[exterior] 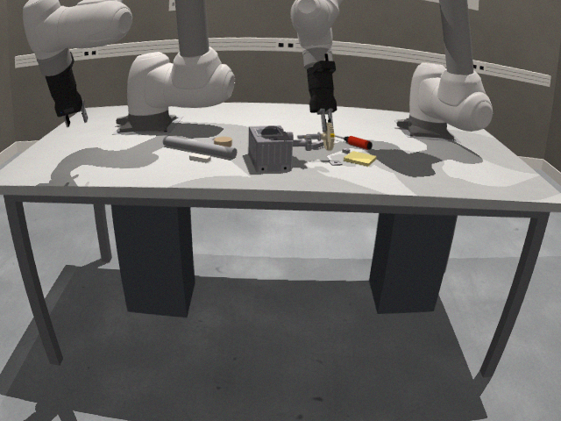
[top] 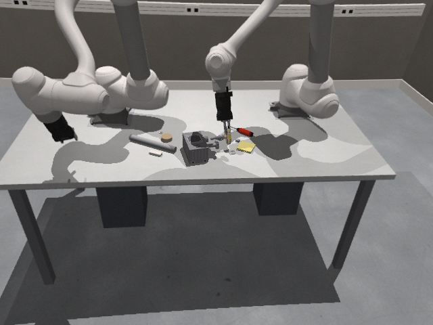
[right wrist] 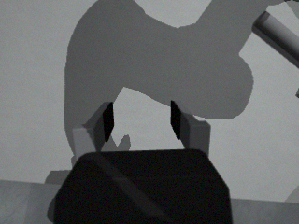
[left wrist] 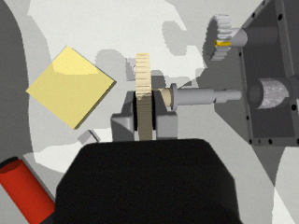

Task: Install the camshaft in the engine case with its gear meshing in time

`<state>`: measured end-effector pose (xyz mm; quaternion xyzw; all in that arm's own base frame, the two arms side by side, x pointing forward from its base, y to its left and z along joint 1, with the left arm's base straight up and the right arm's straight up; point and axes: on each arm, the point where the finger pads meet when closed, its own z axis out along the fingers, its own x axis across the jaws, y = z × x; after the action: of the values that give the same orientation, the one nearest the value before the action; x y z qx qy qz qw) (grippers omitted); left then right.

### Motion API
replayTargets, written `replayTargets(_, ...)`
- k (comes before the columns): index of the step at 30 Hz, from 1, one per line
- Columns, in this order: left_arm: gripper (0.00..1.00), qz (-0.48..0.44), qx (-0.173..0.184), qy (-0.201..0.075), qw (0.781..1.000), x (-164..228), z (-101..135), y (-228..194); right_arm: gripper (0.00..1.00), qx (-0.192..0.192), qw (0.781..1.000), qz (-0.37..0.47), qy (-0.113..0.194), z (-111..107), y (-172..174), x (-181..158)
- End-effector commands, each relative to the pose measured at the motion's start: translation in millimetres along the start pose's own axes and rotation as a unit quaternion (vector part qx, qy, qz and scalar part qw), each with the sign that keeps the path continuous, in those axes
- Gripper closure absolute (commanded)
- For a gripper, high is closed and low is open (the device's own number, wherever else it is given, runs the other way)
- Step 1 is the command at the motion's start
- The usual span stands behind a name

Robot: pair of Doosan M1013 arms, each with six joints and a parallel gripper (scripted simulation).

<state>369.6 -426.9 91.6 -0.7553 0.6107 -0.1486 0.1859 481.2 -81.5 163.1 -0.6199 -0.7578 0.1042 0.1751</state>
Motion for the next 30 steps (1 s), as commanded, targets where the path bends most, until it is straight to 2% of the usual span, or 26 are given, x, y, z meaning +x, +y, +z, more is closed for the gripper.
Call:
replayTargets(1, 0.71, 0.0, 0.0, 0.001, 1.0, 0.5, -0.6, -0.6, 0.0, -0.001, 1.0, 0.0, 0.0, -0.9, 0.1, 0.1)
replayTargets(30, 0.71, 0.0, 0.001, 0.0, 1.0, 7.1, -0.6, -0.7, 0.0, -0.001, 1.0, 0.0, 0.0, -0.9, 0.1, 0.1)
